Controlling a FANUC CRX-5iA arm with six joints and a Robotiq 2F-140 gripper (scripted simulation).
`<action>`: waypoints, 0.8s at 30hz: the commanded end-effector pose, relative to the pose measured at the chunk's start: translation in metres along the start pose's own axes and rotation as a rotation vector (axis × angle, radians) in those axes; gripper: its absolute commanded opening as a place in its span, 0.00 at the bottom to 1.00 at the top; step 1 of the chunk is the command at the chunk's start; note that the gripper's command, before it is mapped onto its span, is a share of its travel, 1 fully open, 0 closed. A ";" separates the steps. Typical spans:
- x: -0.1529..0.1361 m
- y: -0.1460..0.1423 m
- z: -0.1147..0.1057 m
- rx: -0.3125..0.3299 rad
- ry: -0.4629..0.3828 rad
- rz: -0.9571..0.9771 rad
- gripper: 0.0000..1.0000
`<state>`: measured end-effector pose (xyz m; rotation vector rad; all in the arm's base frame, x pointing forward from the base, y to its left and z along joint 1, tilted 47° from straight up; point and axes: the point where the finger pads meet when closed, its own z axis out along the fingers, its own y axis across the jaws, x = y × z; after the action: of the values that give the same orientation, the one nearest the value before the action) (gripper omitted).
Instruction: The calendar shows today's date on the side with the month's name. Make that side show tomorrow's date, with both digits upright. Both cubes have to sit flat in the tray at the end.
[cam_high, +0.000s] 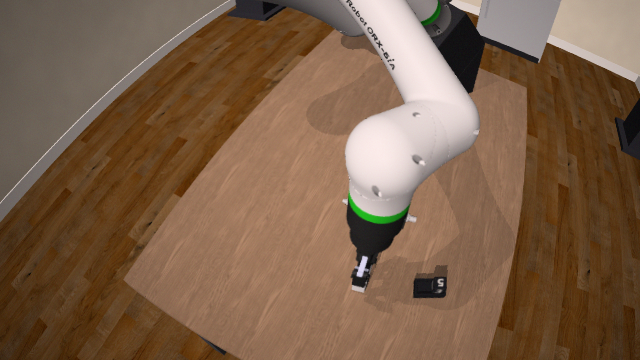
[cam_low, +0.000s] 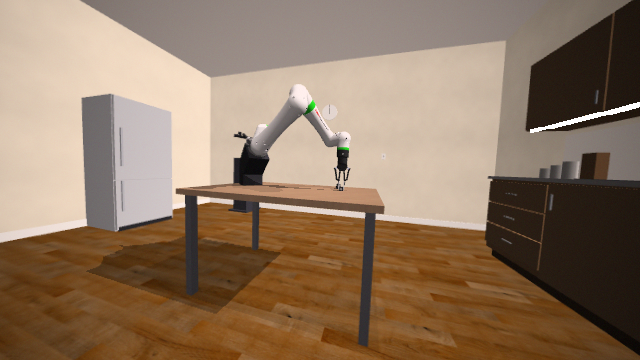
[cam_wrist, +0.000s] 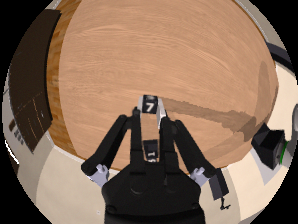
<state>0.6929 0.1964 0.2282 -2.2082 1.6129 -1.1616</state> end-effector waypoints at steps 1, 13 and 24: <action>0.000 0.000 0.000 0.000 0.000 0.000 0.24; 0.000 0.000 0.000 0.000 0.000 0.000 0.24; 0.000 0.000 -0.016 0.000 0.000 0.000 0.24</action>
<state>0.6879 0.1986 0.2332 -2.2083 1.6130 -1.1614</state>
